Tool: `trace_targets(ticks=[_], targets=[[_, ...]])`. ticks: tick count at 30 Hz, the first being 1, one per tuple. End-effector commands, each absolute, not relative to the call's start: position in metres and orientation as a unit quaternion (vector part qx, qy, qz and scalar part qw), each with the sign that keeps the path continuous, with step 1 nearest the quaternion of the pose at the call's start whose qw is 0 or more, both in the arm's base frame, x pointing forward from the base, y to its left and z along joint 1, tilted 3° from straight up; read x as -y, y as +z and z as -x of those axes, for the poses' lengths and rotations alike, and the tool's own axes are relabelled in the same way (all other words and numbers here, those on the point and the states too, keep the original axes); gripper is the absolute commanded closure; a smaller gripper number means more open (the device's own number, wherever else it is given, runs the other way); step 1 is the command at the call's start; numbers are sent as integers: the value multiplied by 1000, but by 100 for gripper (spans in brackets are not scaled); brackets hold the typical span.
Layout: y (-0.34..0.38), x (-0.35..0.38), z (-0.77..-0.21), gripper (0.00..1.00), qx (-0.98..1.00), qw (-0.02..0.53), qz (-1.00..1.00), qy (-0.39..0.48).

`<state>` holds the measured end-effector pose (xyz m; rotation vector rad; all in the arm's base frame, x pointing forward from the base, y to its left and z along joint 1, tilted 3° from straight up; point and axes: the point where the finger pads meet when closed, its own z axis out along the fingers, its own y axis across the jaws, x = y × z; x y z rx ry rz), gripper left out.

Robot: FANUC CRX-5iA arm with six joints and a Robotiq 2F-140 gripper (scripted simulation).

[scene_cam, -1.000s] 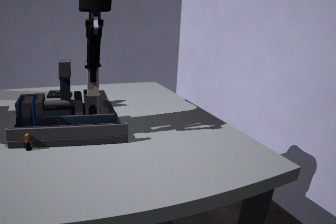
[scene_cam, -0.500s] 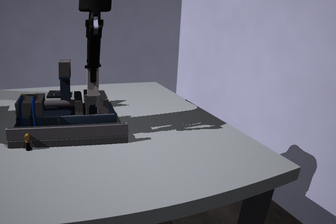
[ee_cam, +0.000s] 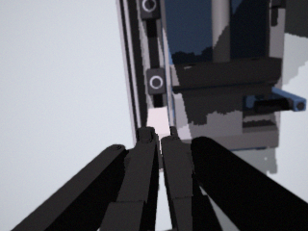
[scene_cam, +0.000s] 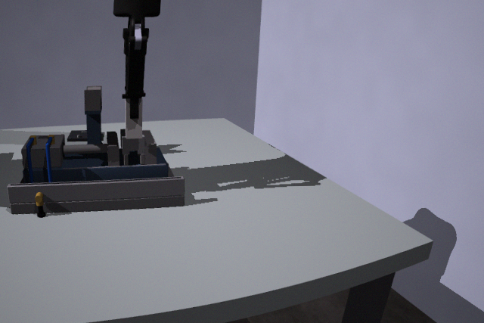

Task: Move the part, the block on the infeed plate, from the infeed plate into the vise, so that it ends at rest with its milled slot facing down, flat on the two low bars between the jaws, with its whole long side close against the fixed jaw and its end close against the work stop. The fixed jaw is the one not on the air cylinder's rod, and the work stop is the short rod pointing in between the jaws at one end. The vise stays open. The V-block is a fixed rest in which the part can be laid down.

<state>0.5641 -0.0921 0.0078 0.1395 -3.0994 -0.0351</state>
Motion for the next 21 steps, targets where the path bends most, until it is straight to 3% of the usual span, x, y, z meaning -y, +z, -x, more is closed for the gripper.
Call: trace_targets(ticks=[1, 21], targets=[[8, 92, -564, 100, 999, 19, -45, -11], [6, 92, -564, 100, 999, 19, -45, -11]])
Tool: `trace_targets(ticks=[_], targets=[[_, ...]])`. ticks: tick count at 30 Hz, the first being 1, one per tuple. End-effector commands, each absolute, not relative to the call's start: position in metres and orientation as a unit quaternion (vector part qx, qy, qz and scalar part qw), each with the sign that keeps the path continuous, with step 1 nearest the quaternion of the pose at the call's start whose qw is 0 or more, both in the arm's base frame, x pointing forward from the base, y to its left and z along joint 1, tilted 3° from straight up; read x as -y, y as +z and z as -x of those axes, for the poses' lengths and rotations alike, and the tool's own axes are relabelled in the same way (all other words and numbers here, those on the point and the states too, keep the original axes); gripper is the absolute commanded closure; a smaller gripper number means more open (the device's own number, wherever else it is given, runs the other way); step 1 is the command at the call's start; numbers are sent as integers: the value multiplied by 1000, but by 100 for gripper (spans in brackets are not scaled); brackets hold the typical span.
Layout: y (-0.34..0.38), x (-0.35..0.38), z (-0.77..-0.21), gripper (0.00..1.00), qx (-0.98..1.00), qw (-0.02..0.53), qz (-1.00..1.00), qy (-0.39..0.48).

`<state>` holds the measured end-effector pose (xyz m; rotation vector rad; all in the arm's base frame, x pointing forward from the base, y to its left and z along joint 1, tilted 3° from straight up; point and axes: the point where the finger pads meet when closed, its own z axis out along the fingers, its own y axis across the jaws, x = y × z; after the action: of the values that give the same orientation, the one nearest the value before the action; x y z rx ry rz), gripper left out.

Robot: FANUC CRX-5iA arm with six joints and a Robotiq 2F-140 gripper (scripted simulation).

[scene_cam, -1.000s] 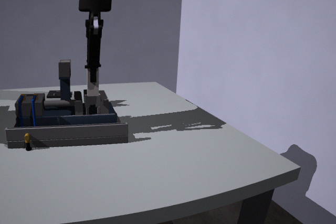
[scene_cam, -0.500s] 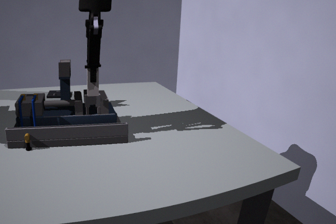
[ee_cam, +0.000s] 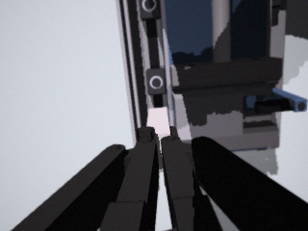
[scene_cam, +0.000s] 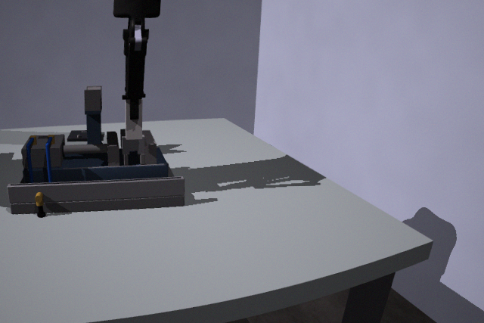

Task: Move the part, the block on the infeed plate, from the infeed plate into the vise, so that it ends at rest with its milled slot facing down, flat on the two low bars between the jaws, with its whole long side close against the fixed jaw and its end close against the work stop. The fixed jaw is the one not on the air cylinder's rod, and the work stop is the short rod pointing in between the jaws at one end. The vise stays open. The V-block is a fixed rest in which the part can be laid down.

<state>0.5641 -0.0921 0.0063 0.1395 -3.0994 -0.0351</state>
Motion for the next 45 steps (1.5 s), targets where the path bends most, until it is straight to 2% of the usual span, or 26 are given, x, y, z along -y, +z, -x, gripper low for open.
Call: trace_targets(ticks=[1, 45], targets=[[6, 92, -564, 100, 999, 19, -45, -11], [-2, 92, -564, 100, 999, 19, -45, -11]])
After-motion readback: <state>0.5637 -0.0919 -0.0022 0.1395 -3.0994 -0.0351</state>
